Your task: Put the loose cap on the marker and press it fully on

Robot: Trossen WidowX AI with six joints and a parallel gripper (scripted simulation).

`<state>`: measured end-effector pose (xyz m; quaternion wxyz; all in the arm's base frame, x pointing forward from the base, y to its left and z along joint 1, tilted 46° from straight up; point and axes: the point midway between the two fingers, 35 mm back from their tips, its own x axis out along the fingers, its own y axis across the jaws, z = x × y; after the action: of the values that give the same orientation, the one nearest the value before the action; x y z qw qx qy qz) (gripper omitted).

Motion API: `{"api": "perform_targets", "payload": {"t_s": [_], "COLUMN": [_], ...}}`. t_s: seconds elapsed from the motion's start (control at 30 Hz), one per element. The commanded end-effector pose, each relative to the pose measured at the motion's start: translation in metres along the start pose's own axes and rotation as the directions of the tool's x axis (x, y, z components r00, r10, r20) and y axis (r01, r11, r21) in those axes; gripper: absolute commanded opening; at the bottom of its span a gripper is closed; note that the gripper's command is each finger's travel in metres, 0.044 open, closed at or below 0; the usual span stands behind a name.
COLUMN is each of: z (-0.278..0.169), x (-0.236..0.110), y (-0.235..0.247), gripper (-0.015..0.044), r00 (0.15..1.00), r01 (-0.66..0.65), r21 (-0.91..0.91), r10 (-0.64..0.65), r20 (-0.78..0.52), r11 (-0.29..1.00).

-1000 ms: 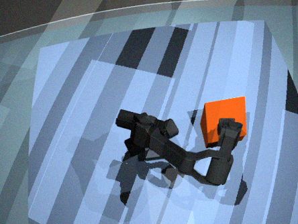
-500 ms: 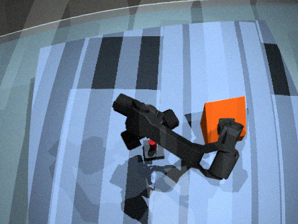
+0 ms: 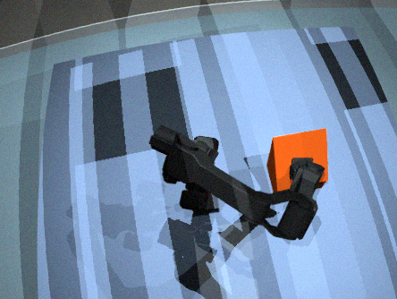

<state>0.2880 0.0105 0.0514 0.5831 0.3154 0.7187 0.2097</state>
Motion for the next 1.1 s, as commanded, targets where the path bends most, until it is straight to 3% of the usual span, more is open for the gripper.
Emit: {"api": "perform_targets", "payload": {"t_s": [0.0,1.07], "z": [0.0,0.0], "x": [0.003,0.035], "y": [-0.001,-0.001], "gripper": [0.0,0.0], "r00": [1.0,1.0], "r01": [-0.003,-0.003], "r21": [-0.298,-0.307], "r10": [0.002,0.003], "r20": [0.0,-0.001], "r11": [0.955,0.952]}}
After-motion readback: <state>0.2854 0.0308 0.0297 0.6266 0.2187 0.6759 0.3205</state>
